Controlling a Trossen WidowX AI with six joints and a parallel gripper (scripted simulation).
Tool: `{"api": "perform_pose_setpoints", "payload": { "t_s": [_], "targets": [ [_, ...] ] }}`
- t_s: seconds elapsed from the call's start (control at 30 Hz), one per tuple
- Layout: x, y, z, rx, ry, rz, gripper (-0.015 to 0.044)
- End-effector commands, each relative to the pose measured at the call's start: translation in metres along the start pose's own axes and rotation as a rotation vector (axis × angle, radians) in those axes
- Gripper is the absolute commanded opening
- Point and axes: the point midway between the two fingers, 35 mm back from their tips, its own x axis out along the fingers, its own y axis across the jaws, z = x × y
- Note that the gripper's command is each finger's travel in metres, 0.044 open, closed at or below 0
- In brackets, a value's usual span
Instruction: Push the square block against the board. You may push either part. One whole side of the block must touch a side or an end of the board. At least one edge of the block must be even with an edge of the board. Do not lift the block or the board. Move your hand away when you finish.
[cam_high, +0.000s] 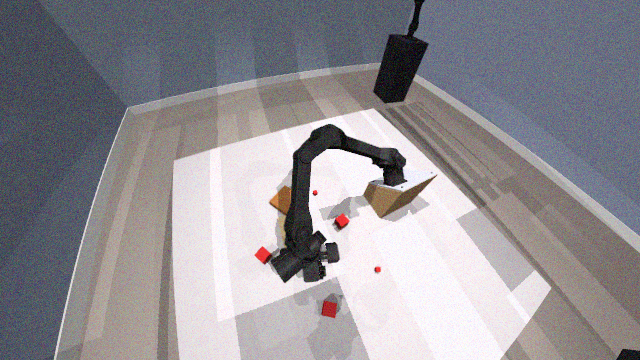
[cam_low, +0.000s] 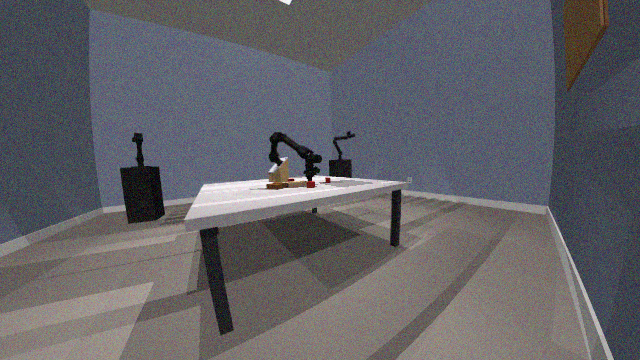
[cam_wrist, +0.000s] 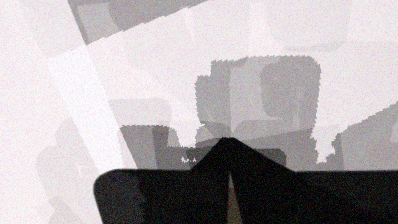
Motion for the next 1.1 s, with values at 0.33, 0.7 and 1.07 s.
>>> {"api": "perform_pose_setpoints", "payload": {
  "t_s": [0.33,0.7,1.07],
  "targets": [
    [-0.002,-0.001,0.025,0.004,-0.002,-0.007,0.0000],
    [-0.058,0.001,0.021,0.004,-0.005,-0.006,0.0000],
    [-0.059,-0.013,0.006,0.146,-0.017,0.003,0.0000]
  ]
}}
